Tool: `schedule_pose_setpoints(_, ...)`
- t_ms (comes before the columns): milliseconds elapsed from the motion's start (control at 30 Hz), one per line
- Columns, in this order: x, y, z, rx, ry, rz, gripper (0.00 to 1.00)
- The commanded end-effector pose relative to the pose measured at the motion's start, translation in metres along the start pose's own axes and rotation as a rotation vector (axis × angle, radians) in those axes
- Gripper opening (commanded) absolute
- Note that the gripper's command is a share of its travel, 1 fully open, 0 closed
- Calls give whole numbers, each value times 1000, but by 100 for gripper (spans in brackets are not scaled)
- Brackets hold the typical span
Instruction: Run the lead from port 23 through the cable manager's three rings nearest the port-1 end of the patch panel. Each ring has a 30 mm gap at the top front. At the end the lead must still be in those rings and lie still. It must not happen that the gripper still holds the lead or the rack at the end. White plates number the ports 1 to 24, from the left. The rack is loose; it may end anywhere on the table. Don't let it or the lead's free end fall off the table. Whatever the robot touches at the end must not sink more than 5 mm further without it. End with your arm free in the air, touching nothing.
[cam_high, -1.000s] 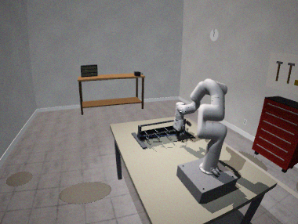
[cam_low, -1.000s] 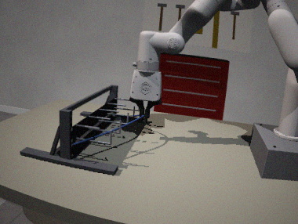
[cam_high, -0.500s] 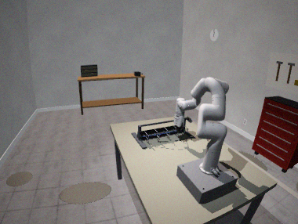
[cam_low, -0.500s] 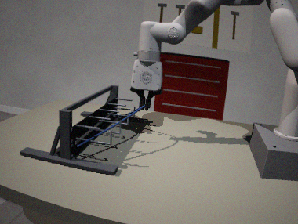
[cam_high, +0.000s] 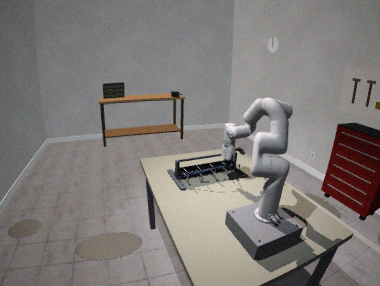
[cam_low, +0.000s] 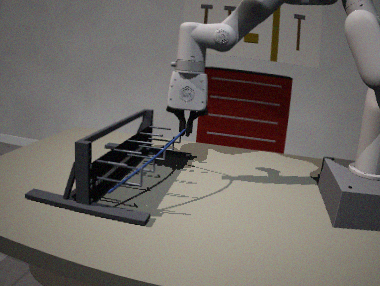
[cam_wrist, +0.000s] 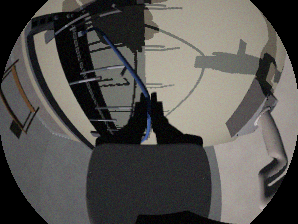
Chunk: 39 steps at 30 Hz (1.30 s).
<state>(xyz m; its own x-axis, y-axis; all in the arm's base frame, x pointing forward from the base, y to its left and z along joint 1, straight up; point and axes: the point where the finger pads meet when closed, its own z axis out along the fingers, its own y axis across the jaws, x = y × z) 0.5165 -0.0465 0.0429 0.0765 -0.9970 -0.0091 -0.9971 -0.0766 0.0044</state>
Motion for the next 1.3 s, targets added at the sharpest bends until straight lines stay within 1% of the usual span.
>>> schedule_pose_setpoints(0,0,-2,-3,5,1,-1,0)
schedule_pose_setpoints(67,-1,-7,-3,5,0,-1,0)
schedule_pose_setpoints(200,-6,-50,-4,6,-1,4,0)
schedule_pose_setpoints(267,-7,-60,-3,5,1,6,0)
schedule_pose_setpoints(967,-9,-60,-3,5,1,19,0)
schedule_pose_setpoints(1267,-16,-56,-3,5,1,27,0)
